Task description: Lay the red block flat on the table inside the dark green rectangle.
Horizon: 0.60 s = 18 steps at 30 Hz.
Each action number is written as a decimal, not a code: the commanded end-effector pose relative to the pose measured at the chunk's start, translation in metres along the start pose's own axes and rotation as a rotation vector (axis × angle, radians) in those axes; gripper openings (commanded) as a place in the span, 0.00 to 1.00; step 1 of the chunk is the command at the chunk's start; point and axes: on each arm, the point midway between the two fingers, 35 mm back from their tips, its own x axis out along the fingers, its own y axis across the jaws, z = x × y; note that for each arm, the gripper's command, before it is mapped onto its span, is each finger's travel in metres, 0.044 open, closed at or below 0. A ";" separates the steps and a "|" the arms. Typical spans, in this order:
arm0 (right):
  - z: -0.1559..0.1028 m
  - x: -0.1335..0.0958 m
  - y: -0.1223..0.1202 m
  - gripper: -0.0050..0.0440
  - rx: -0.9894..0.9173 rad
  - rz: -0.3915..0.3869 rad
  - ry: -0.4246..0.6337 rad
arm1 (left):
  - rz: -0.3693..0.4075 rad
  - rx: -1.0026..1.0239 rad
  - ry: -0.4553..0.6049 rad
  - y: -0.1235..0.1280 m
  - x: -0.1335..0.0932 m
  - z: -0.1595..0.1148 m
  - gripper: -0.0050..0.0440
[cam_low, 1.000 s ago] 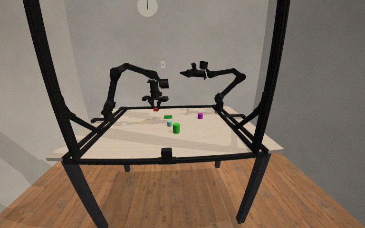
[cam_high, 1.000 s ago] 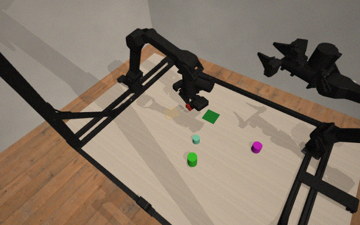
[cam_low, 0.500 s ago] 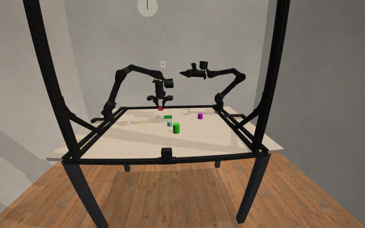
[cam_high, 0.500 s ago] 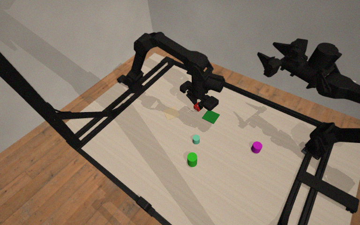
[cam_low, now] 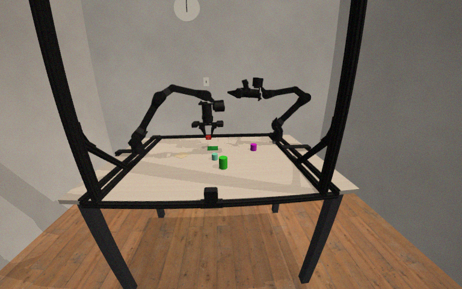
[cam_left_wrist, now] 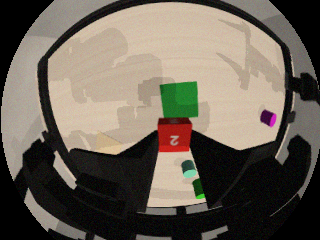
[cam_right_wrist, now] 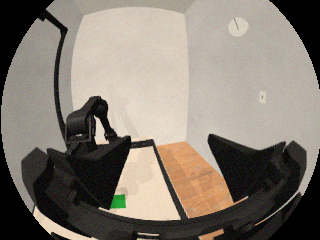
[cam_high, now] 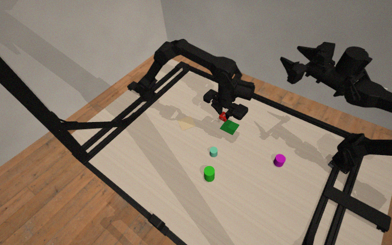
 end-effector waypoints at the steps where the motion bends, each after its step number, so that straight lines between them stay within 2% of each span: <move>1: 0.000 0.000 0.000 1.00 0.000 -0.001 -0.001 | 0.014 -0.036 0.002 -0.008 0.009 0.008 0.10; 11: 0.000 0.000 0.000 1.00 0.000 -0.001 -0.001 | 0.014 -0.096 0.002 -0.020 0.015 0.022 0.10; 18: 0.000 0.000 0.000 1.00 0.000 -0.001 -0.001 | 0.014 -0.097 0.002 -0.020 0.015 0.022 0.10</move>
